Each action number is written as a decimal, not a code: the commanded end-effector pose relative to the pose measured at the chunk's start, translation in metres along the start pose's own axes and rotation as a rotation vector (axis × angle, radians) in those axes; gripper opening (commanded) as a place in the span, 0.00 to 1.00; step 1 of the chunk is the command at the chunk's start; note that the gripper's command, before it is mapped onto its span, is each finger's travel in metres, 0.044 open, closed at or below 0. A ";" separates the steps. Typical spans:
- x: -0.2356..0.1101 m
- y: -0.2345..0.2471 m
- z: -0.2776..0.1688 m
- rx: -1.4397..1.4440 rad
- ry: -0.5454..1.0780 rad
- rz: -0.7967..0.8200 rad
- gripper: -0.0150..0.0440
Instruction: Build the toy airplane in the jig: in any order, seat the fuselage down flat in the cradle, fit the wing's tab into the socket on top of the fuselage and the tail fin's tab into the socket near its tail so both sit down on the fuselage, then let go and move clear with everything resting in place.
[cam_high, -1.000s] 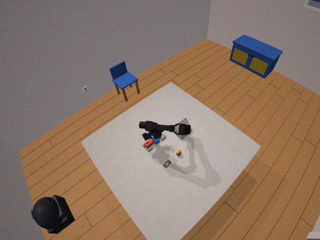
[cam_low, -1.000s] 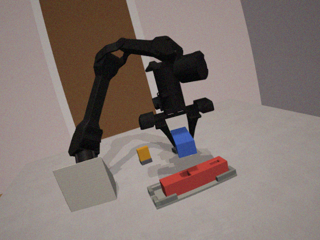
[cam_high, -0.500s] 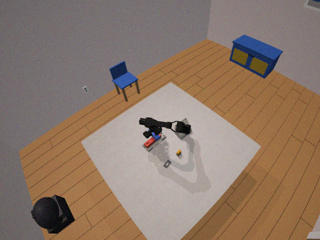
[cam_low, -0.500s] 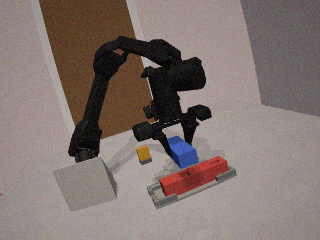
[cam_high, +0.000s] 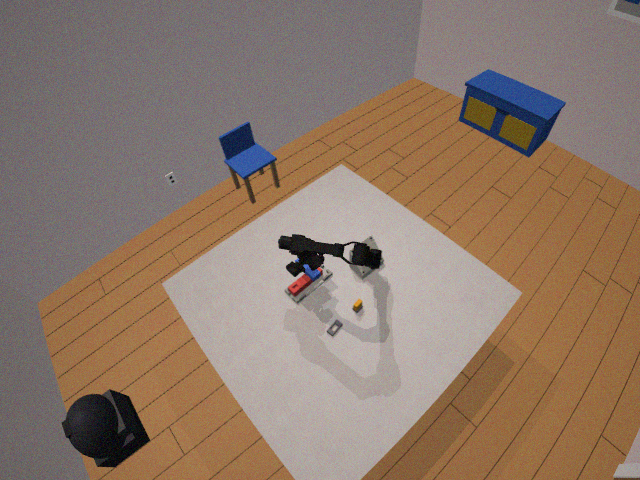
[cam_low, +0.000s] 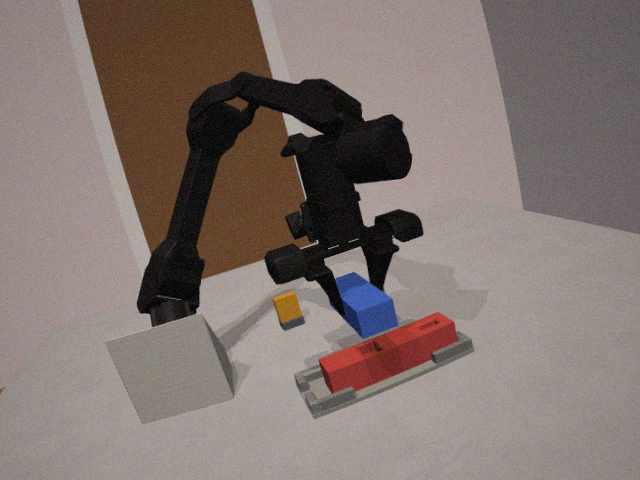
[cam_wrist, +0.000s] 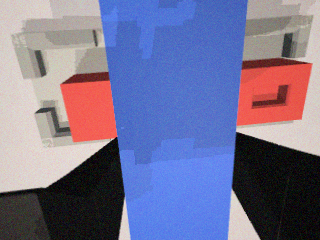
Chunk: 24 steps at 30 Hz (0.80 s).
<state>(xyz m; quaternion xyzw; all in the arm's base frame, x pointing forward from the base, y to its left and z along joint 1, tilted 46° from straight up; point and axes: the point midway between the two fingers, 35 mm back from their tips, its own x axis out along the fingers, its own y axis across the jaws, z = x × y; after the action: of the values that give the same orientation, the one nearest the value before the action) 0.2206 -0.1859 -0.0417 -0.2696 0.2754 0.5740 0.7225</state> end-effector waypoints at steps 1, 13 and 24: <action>0.000 0.000 -0.001 -0.005 0.004 0.001 0.58; 0.009 0.000 -0.002 -0.005 0.004 0.001 0.58; 0.026 0.000 -0.002 -0.005 0.004 0.000 0.58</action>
<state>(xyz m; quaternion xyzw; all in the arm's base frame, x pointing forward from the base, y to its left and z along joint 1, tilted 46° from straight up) 0.2240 -0.1729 -0.0586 -0.2730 0.2755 0.5760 0.7196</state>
